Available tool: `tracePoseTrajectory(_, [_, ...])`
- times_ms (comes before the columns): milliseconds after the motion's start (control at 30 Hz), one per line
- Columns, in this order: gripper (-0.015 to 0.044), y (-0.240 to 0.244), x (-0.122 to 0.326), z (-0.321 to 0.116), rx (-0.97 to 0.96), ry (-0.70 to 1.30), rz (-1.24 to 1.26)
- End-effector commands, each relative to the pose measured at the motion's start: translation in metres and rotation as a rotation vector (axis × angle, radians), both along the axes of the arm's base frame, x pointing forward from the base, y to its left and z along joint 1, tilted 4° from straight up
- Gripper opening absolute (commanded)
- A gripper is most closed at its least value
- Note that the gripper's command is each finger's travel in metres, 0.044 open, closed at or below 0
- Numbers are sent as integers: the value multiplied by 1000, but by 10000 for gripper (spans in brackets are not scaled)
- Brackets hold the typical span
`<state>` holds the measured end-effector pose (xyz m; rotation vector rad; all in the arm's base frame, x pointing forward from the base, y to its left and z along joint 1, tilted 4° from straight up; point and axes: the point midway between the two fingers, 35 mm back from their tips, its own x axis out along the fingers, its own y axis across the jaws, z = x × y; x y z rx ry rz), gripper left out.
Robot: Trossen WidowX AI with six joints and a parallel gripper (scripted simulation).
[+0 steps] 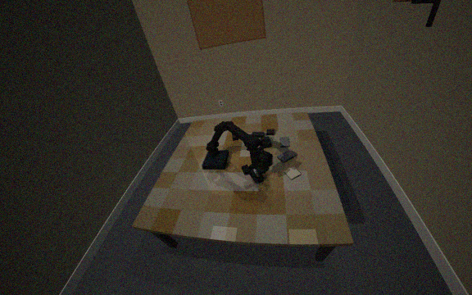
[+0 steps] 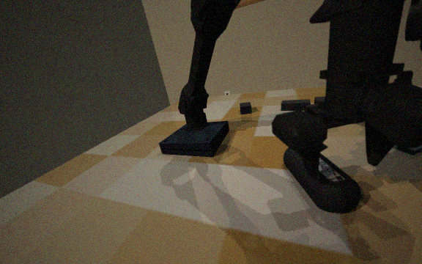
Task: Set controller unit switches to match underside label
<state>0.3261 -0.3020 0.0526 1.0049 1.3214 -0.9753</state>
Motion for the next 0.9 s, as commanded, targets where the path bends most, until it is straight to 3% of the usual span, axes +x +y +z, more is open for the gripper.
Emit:
tracePoseTrajectory(0, [440, 2, -2, -14, 13, 18, -11])
tracePoseTrajectory(800, [440, 2, -2, -45, 20, 24, -45])
tracePoseTrajectory(867, [387, 2, -2, -45, 20, 24, -45])
